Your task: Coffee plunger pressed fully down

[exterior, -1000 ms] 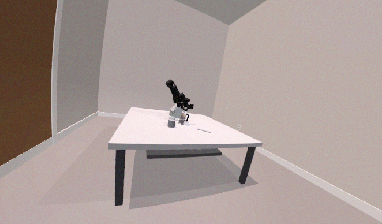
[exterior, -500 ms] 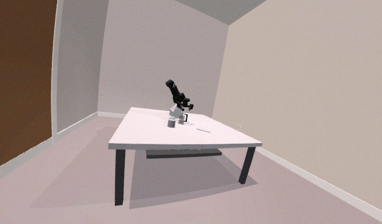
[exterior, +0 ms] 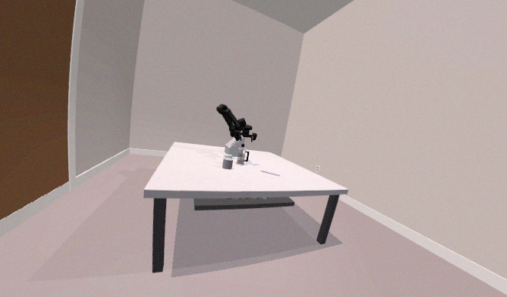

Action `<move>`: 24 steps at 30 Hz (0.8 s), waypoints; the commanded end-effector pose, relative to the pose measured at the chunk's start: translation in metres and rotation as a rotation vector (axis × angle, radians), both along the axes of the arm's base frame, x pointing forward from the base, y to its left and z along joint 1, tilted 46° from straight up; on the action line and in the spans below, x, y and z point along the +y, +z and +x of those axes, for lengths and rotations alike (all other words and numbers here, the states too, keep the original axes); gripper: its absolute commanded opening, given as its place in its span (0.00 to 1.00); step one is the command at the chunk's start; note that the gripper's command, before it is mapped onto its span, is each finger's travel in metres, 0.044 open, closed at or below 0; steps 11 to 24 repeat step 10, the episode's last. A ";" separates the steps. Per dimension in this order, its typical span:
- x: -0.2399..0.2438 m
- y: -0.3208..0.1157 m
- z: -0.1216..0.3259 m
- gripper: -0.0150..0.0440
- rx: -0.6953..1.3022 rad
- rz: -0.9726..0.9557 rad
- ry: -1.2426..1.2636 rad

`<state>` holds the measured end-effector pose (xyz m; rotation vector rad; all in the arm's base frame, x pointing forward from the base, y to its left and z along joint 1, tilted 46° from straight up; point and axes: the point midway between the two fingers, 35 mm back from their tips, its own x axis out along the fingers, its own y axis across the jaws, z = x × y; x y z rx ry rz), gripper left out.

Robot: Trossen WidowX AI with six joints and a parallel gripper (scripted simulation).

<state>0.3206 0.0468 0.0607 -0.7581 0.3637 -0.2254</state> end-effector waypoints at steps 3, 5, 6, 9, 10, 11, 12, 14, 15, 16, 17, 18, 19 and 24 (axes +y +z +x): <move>0.013 0.031 -0.033 1.00 -0.002 0.004 -0.022; 0.013 0.033 -0.036 1.00 -0.003 0.003 -0.024; 0.013 0.033 -0.036 1.00 -0.003 0.003 -0.024; 0.013 0.033 -0.036 1.00 -0.003 0.003 -0.024; 0.013 0.033 -0.036 1.00 -0.003 0.003 -0.024; 0.013 0.033 -0.036 1.00 -0.003 0.003 -0.024; 0.013 0.033 -0.036 1.00 -0.003 0.003 -0.024; 0.013 0.033 -0.036 1.00 -0.003 0.003 -0.024; 0.013 0.033 -0.036 1.00 -0.003 0.003 -0.024; 0.013 0.033 -0.036 1.00 -0.003 0.003 -0.024; 0.013 0.033 -0.036 1.00 -0.003 0.003 -0.024; 0.013 0.033 -0.036 1.00 -0.003 0.003 -0.024; 0.013 0.033 -0.036 1.00 -0.003 0.003 -0.024; 0.013 0.033 -0.036 1.00 -0.003 0.003 -0.024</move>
